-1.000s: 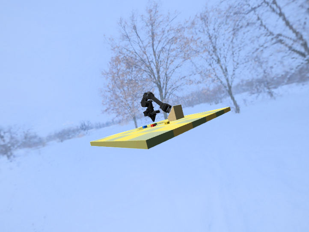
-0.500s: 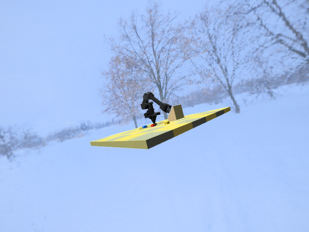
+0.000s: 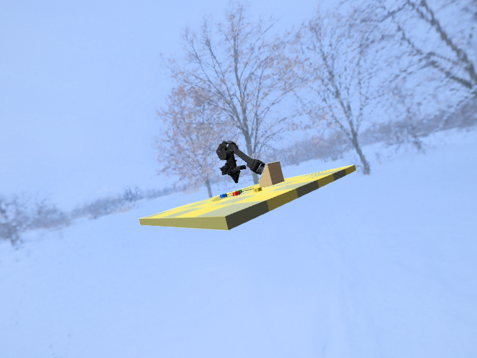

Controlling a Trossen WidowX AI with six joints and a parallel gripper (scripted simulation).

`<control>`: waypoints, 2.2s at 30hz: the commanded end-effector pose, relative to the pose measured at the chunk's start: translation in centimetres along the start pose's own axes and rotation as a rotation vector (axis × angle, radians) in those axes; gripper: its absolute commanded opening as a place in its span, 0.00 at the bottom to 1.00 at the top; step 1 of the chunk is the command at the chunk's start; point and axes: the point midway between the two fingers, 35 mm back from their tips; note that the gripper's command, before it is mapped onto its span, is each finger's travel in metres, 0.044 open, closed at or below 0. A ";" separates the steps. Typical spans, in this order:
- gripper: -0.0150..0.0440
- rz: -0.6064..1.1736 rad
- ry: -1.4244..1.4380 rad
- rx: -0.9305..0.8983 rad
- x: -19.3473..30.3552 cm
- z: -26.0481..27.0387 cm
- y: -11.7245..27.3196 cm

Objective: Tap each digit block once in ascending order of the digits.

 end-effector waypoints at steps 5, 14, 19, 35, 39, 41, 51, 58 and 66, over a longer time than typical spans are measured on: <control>0.29 -0.011 -0.007 -0.001 0.0 0.0 5.7; 0.29 -0.014 -0.009 -0.002 -5.7 2.7 6.0; 0.29 -0.015 -0.010 -0.003 -7.1 3.6 5.9; 0.29 -0.015 -0.011 0.000 -7.2 3.5 -2.5; 0.29 -0.015 -0.011 0.000 -7.3 3.6 -3.1; 0.29 -0.015 -0.011 0.000 -7.3 3.6 -3.4; 0.29 -0.015 -0.011 0.001 -7.3 3.5 -5.0; 0.29 -0.015 -0.011 0.002 -7.2 3.5 -5.2; 0.29 -0.015 -0.011 0.000 -7.2 3.5 -2.2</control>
Point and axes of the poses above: the point midway between the two fingers, 35 mm back from their tips, its own y axis back along the fingers, its own z axis across the jaws, x = y × z, and after that the axes turned 14 degrees about y, right-handed
